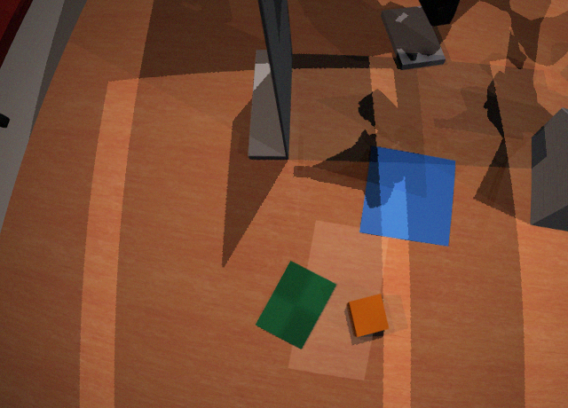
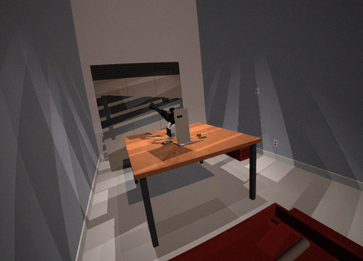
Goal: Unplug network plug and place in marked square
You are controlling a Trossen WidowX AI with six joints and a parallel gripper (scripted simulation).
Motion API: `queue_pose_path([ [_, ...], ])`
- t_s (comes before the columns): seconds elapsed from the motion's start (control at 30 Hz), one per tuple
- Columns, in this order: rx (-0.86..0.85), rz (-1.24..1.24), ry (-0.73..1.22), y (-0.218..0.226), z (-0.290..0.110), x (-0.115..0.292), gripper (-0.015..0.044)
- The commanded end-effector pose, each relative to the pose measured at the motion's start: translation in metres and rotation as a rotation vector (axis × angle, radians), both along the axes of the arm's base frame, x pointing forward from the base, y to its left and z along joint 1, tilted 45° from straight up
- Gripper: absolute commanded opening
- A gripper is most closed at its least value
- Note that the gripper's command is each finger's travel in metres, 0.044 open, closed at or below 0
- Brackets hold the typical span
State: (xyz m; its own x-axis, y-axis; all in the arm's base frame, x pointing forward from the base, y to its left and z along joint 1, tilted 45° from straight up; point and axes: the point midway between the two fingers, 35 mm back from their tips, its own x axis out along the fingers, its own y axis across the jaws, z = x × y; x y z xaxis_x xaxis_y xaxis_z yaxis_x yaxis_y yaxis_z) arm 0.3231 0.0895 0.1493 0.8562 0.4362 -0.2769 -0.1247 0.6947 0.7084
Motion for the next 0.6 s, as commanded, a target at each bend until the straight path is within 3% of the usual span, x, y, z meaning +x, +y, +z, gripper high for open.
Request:
queue_pose_path([
  [0.0,-0.001,0.005,-0.007,0.0,0.002,-0.003,0.0],
  [0.57,0.0,0.002,-0.001,0.016,0.022,-0.013,0.0],
])
